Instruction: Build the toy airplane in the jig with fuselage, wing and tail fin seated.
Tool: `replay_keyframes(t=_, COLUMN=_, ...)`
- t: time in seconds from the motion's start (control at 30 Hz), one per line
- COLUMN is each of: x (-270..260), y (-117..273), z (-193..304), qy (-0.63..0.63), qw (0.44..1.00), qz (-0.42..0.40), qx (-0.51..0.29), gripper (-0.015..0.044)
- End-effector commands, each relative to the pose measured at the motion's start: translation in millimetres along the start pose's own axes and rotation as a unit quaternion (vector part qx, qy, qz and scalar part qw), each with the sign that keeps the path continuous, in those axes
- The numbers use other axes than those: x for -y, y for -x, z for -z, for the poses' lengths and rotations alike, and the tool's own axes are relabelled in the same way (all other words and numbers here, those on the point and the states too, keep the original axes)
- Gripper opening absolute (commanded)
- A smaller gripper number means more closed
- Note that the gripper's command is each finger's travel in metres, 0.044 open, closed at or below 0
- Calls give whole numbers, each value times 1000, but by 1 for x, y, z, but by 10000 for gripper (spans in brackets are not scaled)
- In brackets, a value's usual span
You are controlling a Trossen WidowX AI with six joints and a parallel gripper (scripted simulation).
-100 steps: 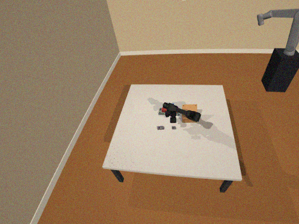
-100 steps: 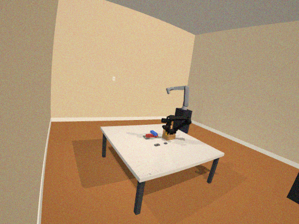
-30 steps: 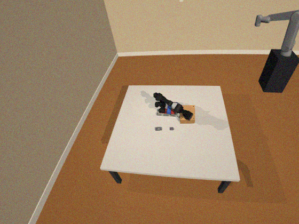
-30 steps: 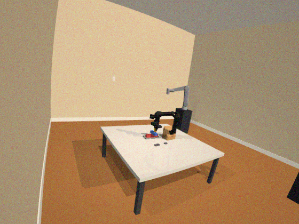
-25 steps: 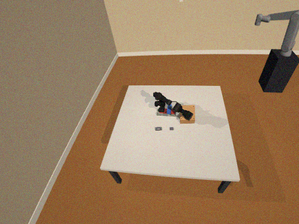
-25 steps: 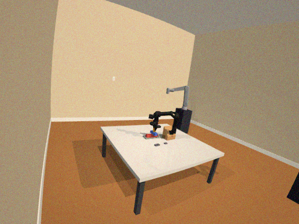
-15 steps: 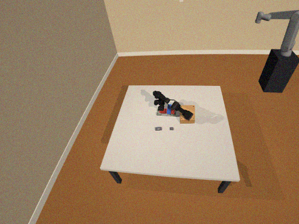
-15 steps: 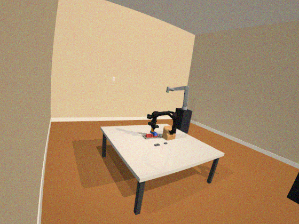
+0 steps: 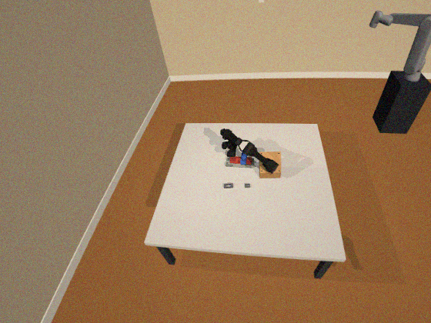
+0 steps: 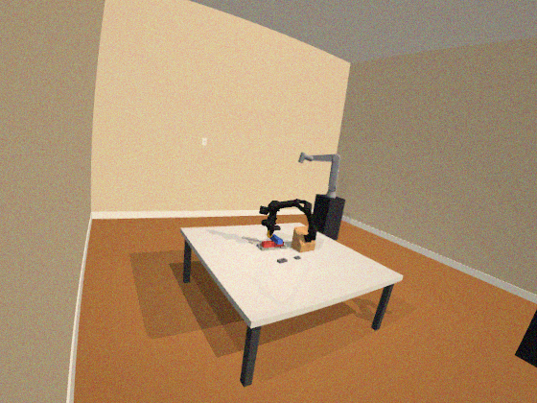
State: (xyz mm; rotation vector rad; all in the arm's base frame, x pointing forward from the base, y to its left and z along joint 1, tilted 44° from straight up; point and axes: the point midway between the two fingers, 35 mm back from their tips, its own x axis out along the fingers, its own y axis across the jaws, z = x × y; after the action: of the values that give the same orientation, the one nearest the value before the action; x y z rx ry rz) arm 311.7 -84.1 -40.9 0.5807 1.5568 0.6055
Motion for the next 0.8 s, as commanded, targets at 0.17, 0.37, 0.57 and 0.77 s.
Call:
replay_keyframes(t=0.17, x=27, y=-12, z=-4, qy=-1, qw=1000, qz=2, qx=0, gripper=0)
replay_keyframes(t=0.37, x=27, y=-12, z=-5, qy=-1, qw=1000, qz=2, qx=0, gripper=67)
replay_keyframes(t=0.57, x=28, y=-12, z=-4, qy=-1, qw=1000, qz=2, qx=0, gripper=67)
replay_keyframes(t=0.77, x=28, y=-12, z=-5, qy=-1, qw=1000, qz=2, qx=0, gripper=67)
